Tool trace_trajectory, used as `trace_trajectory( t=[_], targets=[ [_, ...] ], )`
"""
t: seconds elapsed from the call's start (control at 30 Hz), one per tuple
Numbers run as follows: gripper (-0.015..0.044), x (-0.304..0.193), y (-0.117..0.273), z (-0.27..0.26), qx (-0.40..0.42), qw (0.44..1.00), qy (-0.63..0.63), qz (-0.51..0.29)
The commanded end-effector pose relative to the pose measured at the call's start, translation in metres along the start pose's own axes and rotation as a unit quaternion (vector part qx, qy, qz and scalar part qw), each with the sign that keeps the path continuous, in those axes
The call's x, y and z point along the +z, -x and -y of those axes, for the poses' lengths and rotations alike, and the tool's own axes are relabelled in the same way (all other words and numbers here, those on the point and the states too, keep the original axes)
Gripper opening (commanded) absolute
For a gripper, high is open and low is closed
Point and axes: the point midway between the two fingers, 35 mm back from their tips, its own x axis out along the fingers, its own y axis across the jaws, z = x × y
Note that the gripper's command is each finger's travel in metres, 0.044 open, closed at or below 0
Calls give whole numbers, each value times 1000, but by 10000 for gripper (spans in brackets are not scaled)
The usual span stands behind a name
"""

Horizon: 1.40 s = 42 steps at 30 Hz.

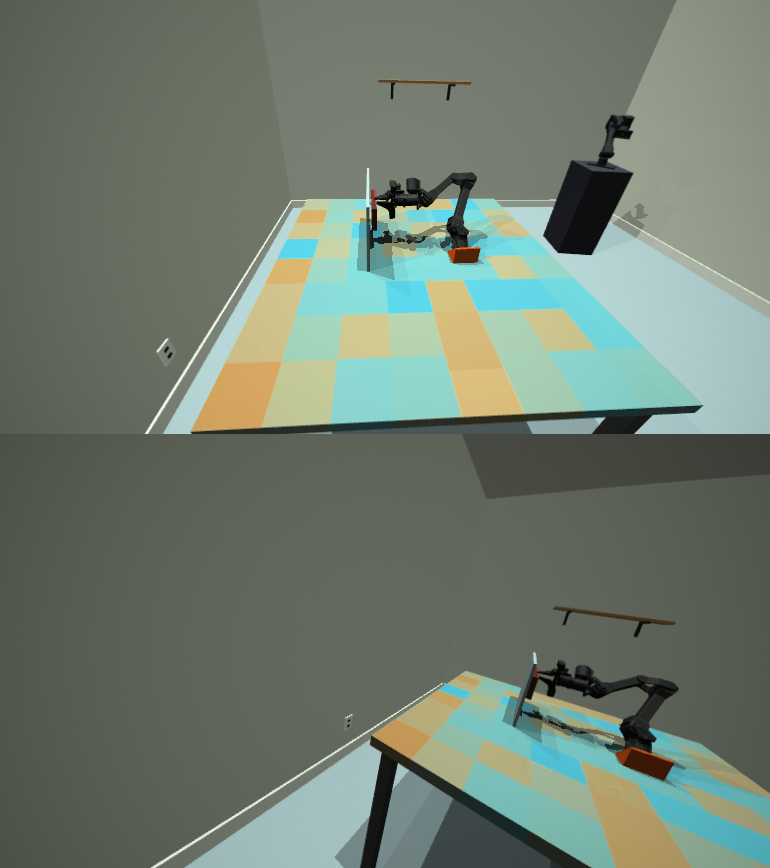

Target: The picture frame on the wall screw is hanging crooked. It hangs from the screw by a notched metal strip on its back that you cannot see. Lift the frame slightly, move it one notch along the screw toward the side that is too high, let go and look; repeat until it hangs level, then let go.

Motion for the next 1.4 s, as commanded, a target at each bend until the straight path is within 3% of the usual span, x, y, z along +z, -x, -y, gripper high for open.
trace_trajectory(
  t=[0.0, 1.37],
  targets=[
    [0, 1, 0, -3, 7, 1000, -2, -1],
    [0, 1, 0, 5, 4, 1000, -2, 0]
  ],
)
